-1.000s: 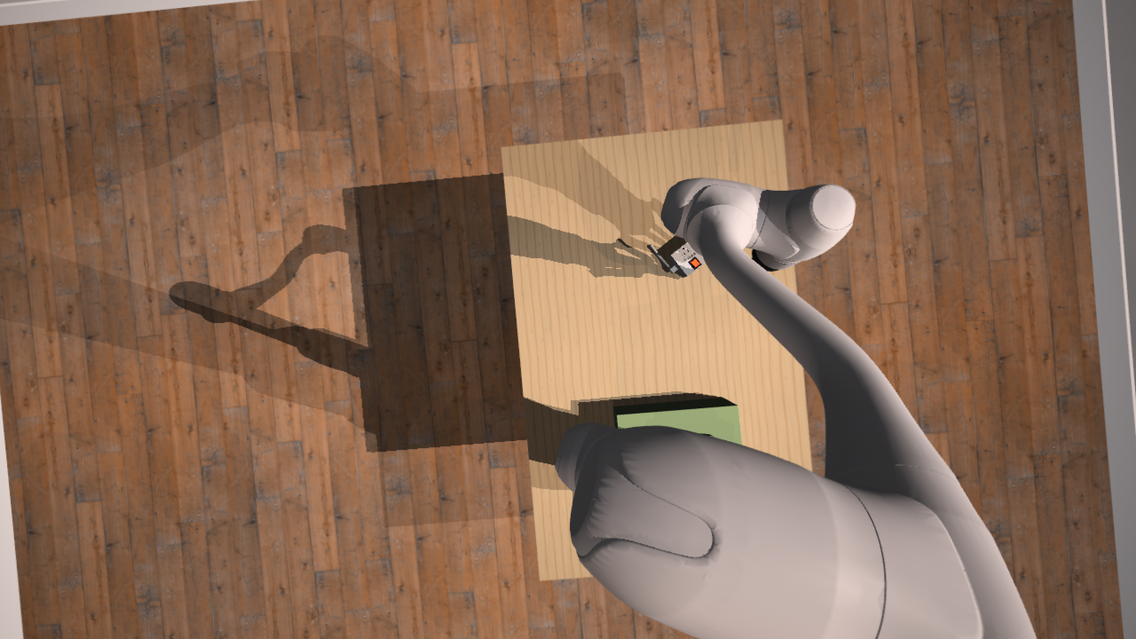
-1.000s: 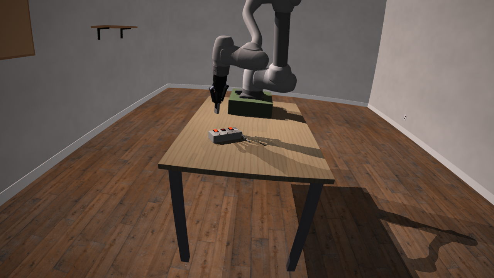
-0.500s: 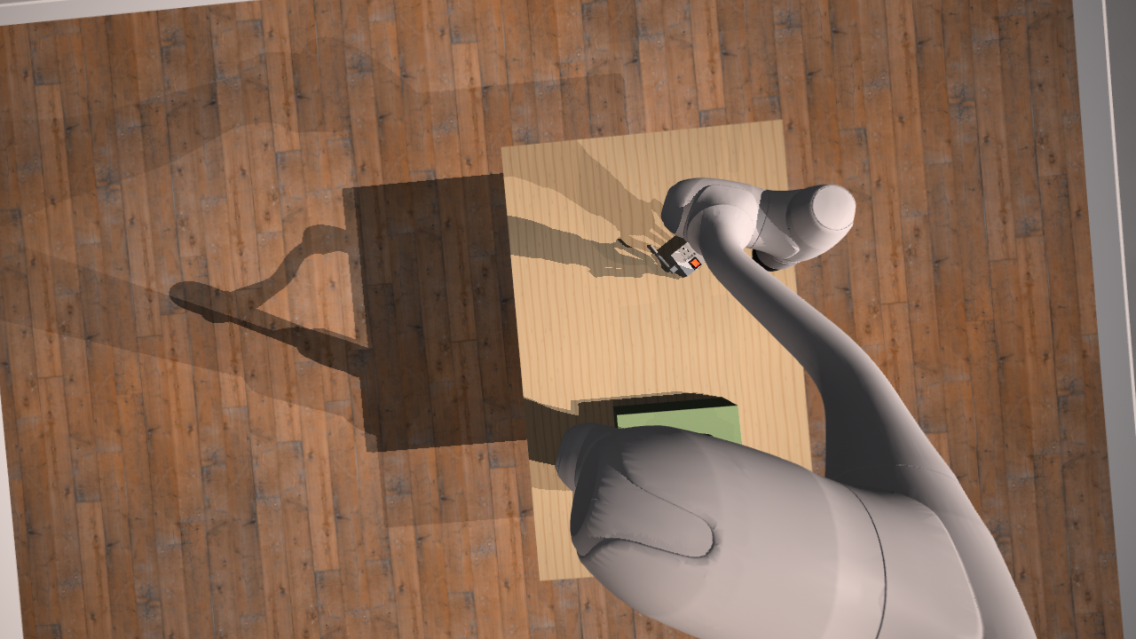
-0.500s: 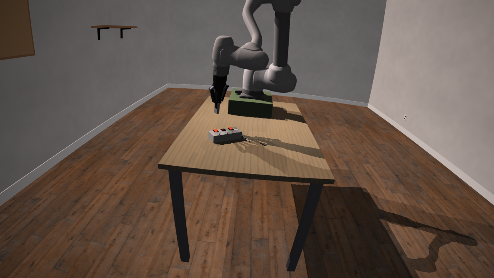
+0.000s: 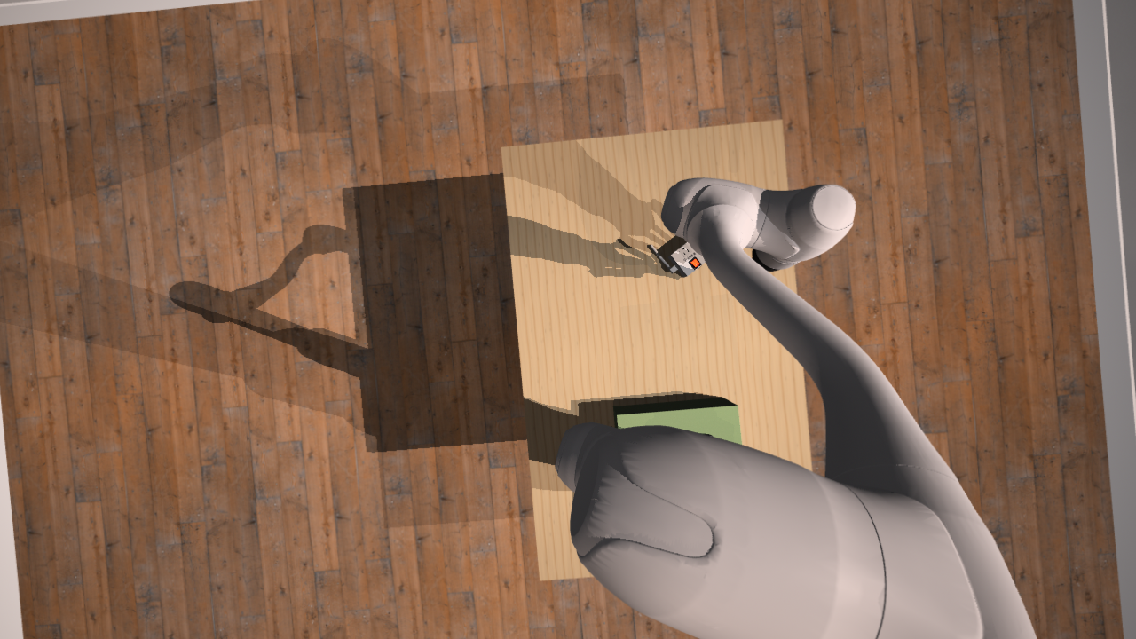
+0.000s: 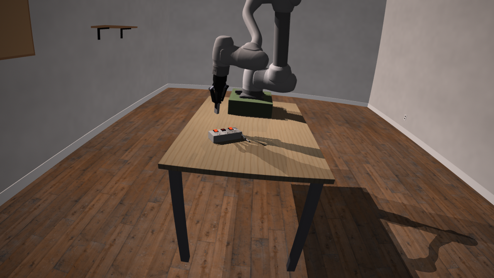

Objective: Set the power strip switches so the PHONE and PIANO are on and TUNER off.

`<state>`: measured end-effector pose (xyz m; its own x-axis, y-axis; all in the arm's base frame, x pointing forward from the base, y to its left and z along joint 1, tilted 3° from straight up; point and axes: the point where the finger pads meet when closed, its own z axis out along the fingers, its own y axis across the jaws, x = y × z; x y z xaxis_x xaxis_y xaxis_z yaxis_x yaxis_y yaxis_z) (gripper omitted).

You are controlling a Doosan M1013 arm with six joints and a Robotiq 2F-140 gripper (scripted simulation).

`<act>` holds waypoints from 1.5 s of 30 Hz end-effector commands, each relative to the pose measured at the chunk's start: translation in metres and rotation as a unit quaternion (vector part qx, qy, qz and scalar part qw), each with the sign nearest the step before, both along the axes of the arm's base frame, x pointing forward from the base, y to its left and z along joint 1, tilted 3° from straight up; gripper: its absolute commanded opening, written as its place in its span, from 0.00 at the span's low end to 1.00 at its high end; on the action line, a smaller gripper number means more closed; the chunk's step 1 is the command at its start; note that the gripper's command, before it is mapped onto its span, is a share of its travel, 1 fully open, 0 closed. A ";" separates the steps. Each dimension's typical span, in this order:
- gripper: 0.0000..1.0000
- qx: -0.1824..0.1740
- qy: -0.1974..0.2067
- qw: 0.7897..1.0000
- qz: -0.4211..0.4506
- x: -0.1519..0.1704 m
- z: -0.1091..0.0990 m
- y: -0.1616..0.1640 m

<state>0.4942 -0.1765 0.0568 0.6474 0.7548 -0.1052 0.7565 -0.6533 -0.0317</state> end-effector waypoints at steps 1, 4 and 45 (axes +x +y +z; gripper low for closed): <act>0.00 0.000 0.000 1.000 0.000 0.000 0.000 0.000; 0.00 0.000 0.000 1.000 0.000 0.000 0.000 0.000; 0.00 0.000 0.000 1.000 0.000 0.005 -0.090 0.002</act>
